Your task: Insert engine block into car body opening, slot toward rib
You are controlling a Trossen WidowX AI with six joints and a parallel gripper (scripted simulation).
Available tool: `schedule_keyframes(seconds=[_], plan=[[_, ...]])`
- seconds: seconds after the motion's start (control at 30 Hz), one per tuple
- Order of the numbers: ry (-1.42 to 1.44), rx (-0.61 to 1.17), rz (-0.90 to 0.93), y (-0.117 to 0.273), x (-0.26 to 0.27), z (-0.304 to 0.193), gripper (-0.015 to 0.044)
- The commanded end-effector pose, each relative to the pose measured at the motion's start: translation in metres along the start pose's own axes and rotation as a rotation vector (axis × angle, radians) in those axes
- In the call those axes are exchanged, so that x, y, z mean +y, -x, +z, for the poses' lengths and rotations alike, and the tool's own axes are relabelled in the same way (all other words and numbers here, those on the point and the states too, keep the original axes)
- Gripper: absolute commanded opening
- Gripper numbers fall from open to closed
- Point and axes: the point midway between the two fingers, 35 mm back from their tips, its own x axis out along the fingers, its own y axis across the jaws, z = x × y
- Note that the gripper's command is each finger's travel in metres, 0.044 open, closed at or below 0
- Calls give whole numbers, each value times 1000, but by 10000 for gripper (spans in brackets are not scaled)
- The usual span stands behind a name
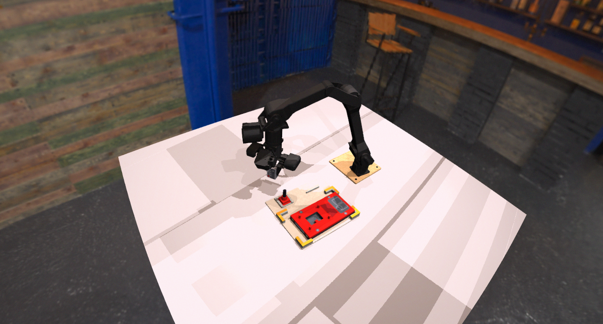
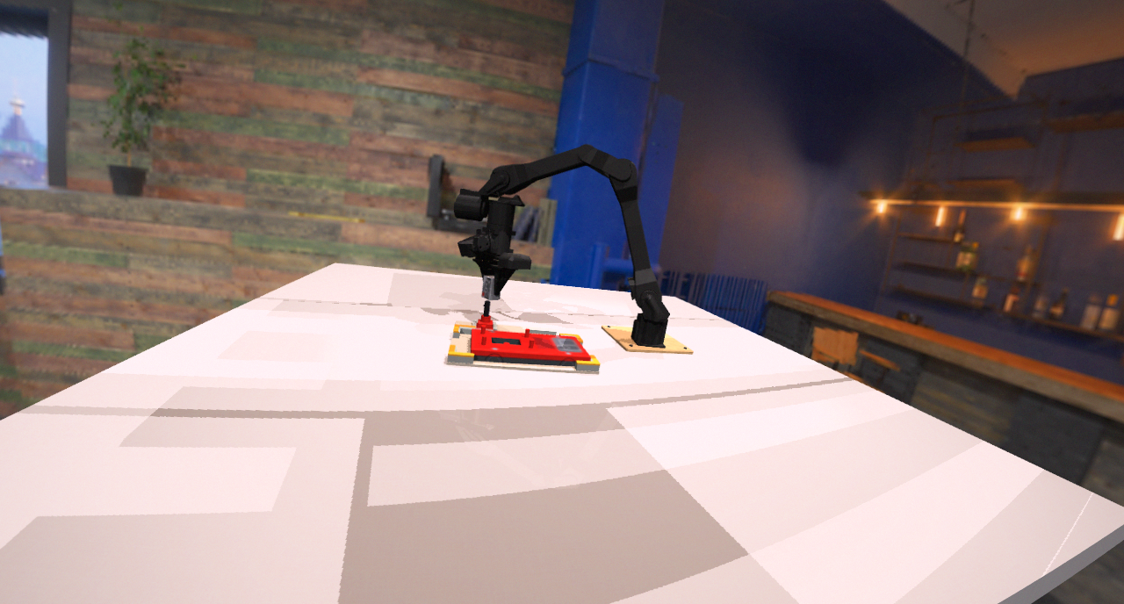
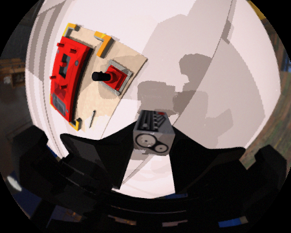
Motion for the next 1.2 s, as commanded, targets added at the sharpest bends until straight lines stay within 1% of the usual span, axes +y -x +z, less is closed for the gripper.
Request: schedule_keyframes(seconds=[0.0, 0.9, 1.13, 1.17], plan=[[3, 5, 4, -8, 1, -1, 0], [3, 5, 4, -53, 1, -1, 0], [3, 5, 4, -55, 1, -1, 0], [0, -4, -5, -48, -1, 0, 26]])
